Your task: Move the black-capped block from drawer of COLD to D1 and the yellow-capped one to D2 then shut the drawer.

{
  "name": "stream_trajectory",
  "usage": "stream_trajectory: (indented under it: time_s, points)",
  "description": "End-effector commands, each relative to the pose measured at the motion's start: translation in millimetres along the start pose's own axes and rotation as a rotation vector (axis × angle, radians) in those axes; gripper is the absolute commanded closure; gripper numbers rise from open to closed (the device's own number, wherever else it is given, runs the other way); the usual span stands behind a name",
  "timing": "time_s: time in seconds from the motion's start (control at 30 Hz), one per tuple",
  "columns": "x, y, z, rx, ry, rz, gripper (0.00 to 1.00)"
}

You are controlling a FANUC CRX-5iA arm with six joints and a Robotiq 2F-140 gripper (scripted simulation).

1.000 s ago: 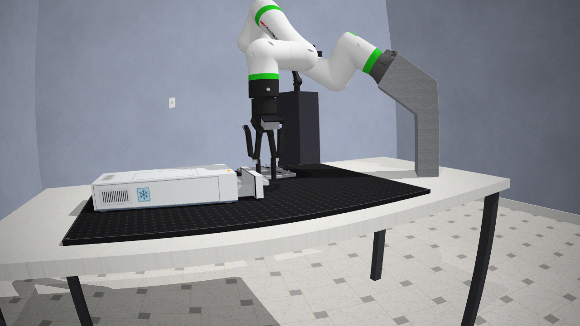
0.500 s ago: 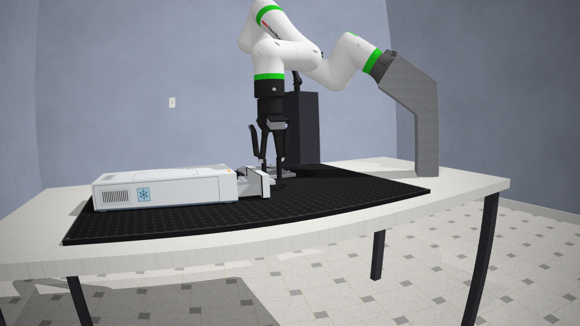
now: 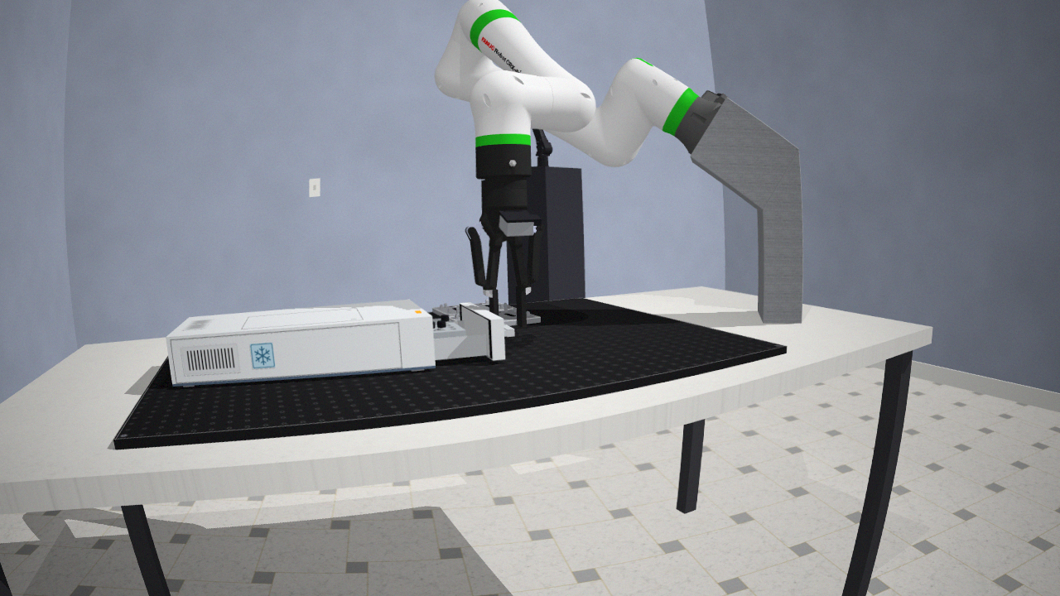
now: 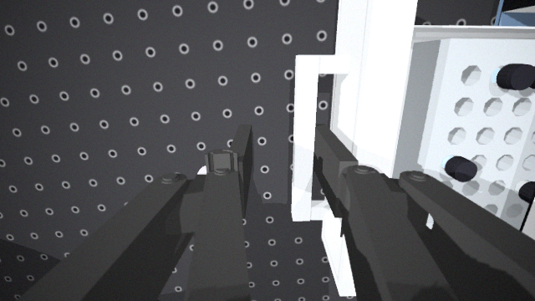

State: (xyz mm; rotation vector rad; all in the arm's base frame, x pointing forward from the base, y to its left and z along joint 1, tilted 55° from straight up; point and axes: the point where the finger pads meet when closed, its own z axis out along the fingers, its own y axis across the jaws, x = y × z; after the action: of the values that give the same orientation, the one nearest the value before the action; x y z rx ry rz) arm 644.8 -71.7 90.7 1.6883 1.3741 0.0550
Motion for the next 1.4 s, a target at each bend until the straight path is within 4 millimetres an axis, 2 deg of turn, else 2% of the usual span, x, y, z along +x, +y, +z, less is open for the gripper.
stream_trajectory:
  time_s: [0.0,1.37]
  points:
    - [0.4,0.1,-0.7,-0.001,0.001,0.000,0.66]
    - [0.4,-48.8,-0.6,-0.001,0.001,0.000,0.66]
